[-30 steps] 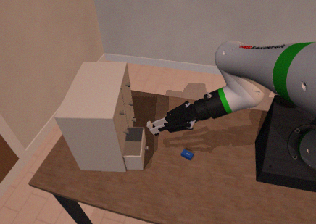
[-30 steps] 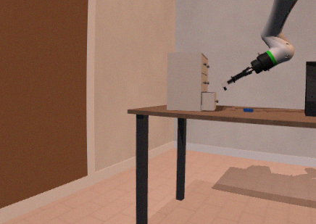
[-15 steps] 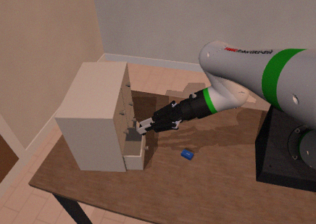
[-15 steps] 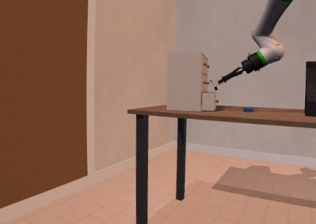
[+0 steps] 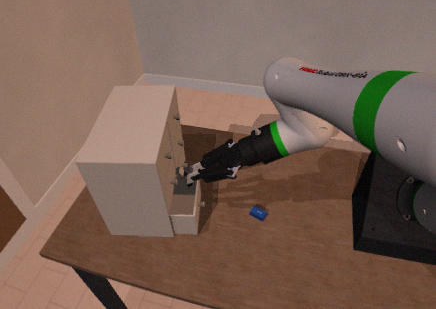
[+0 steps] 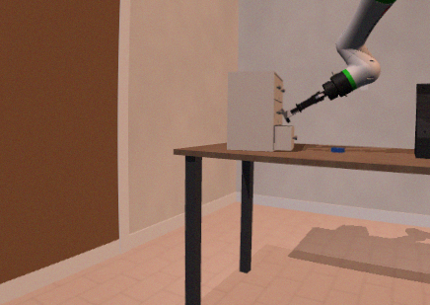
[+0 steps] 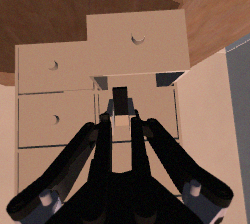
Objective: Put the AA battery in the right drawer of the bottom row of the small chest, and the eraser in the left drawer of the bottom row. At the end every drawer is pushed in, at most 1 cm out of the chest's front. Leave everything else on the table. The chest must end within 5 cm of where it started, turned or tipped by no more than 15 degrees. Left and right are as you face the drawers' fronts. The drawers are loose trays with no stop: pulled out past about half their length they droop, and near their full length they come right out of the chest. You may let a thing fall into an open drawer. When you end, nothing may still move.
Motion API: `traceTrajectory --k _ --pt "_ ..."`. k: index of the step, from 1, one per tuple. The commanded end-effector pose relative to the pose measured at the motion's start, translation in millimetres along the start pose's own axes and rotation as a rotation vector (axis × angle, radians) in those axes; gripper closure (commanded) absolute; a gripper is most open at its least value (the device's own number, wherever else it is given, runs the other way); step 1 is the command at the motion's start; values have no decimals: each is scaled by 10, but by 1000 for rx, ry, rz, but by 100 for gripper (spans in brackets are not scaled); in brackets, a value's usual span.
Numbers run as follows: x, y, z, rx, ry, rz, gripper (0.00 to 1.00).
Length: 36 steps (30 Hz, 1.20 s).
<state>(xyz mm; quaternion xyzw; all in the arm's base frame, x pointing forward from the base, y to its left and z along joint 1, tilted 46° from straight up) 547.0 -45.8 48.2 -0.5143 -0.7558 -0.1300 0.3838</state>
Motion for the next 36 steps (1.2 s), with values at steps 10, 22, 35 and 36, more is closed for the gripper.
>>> traceTrajectory --k 10,22,35,36 --pt "-1 15 -11 0 0 0 89" --pt "-1 15 -11 0 0 0 89" --pt "-1 15 -11 0 0 0 79" --pt "-1 15 -11 0 0 0 79"
Point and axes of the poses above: the point where the finger pads meet when closed, its own y axis out along the fingers, its own x axis across the jaws, z = x × y, the point moved 9 cm from there along -y, back along the fingers, and after that the axes turned 1 degree about y, right-handed, at the moved point
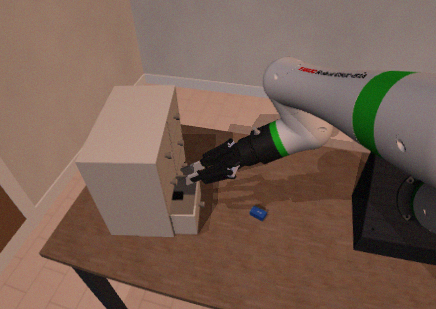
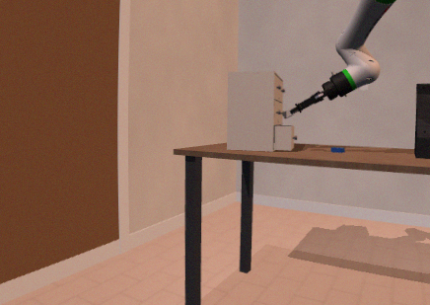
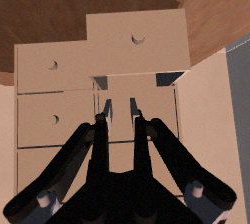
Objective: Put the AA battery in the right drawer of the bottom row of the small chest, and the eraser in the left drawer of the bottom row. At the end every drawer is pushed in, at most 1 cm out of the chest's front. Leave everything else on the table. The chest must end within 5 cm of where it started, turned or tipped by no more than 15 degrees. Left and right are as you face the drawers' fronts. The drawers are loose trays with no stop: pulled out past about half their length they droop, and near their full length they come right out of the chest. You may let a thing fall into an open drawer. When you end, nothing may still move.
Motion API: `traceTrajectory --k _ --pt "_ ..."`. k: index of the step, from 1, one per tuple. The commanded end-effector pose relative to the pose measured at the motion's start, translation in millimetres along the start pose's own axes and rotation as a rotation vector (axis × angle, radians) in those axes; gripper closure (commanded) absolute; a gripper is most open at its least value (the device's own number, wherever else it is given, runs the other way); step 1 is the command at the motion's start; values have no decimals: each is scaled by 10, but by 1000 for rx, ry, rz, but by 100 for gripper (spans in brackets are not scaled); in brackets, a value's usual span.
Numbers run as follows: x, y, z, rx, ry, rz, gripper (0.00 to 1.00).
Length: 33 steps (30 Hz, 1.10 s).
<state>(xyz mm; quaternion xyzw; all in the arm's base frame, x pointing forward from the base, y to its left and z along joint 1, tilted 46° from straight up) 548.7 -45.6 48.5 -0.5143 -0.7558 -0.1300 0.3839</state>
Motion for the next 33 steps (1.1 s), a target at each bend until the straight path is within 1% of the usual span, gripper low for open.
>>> traceTrajectory --k 1,2,3,21,27,29,33 --pt "-1 -1 -2 0 0 0 77" --pt "-1 -1 -2 0 0 0 77" --pt "-1 -1 -2 0 0 0 0" --pt "-2 -25 10 0 0 0 0" --pt "-3 -159 77 0 0 0 0" --pt "-3 -159 77 0 0 0 0" --pt "-4 -320 159 0 0 0 0"
Point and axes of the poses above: the point where the finger pads meet when closed, its own y axis out along the fingers, its own x axis across the jaws, z = x × y, the point moved 9 cm from there along -y, back along the fingers, and after that the axes turned 1 degree about y, right-handed, at the moved point
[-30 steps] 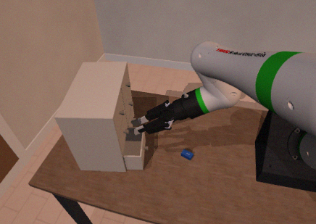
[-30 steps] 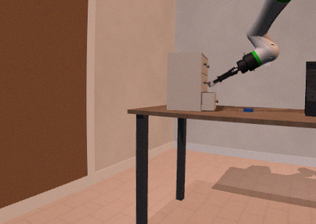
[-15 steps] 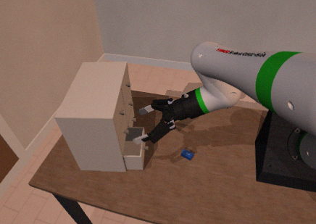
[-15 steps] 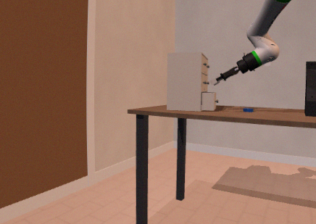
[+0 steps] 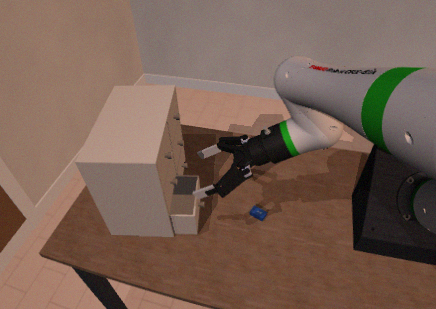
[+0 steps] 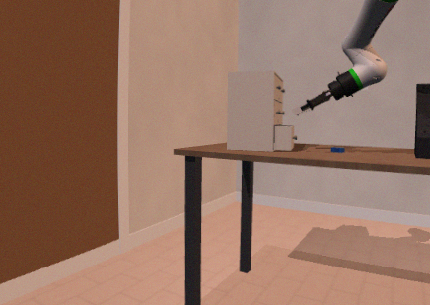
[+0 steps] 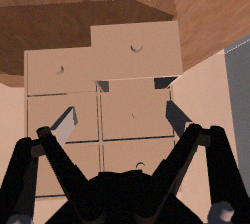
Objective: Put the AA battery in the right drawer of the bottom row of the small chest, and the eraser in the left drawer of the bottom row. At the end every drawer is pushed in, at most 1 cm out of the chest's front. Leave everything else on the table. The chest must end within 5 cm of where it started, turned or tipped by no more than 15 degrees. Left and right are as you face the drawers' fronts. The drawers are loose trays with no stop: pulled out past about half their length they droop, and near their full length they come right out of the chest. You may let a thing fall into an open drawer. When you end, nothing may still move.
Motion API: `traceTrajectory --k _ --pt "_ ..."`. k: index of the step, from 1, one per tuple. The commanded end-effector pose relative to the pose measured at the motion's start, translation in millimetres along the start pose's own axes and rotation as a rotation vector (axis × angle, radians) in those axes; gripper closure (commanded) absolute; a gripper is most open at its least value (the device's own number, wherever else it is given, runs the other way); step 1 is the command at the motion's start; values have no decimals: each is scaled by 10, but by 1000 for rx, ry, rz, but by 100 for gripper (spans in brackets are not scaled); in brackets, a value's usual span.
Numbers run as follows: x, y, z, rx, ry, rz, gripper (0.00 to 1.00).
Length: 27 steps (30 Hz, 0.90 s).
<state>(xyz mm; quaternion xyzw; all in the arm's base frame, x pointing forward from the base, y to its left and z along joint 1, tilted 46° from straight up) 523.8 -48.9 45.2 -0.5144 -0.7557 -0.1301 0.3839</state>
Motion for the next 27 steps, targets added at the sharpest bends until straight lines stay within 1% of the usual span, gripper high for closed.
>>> traceTrajectory --k 1,11,13,20,27 --pt "-3 -140 68 0 -1 0 0" --pt "-7 -679 340 0 -1 0 0" --pt "-7 -679 340 0 -1 0 0" --pt "-10 -1015 509 0 -1 0 0" --pt "-12 -1238 621 0 -1 0 0"
Point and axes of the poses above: the point where the finger pads meet when closed, its own y axis out along the fingers, its own x axis across the jaws, z = x × y, the point moved 9 cm from there along -y, back along the fingers, and after that the axes turned 1 degree about y, right-handed, at the moved point
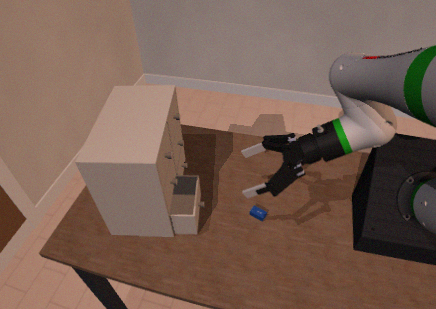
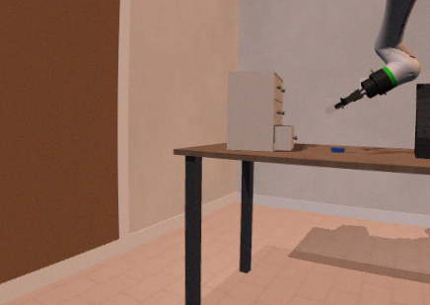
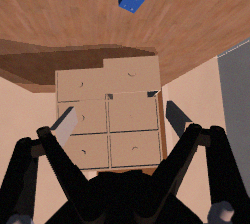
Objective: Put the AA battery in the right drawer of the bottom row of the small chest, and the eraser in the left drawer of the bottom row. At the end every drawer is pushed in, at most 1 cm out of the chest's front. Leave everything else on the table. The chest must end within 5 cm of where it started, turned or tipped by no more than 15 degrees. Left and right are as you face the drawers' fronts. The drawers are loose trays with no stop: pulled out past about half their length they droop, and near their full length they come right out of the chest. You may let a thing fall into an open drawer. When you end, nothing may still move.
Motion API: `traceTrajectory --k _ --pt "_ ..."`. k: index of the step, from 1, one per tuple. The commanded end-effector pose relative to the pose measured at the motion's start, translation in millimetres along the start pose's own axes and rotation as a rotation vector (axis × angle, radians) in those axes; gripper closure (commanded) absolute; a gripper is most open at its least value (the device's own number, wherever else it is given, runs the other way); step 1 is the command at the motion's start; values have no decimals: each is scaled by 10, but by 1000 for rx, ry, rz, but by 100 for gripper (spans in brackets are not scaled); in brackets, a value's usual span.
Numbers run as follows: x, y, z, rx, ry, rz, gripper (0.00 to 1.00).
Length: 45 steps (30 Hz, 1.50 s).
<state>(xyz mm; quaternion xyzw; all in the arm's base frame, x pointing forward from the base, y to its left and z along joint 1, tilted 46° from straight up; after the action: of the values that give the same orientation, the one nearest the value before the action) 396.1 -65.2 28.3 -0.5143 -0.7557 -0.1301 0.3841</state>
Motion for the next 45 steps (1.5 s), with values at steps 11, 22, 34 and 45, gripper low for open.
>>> traceTrajectory --k 11,22,34,45 --pt "-6 -179 84 0 -1 0 0" --pt "-6 -182 79 5 -1 0 0" --pt "-4 -196 -46 107 -1 2 0" --pt "0 -199 -262 286 -1 5 0"
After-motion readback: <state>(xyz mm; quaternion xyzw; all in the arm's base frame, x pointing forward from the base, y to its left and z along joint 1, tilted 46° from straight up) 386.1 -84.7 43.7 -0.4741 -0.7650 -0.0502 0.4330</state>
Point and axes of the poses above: the point where the finger pads meet when closed, its own y axis out along the fingers, its own x axis across the jaws, z = x × y, the point moved 9 cm from there along -y, back along the fingers, and after that the axes turned 1 degree about y, right-handed, at the moved point
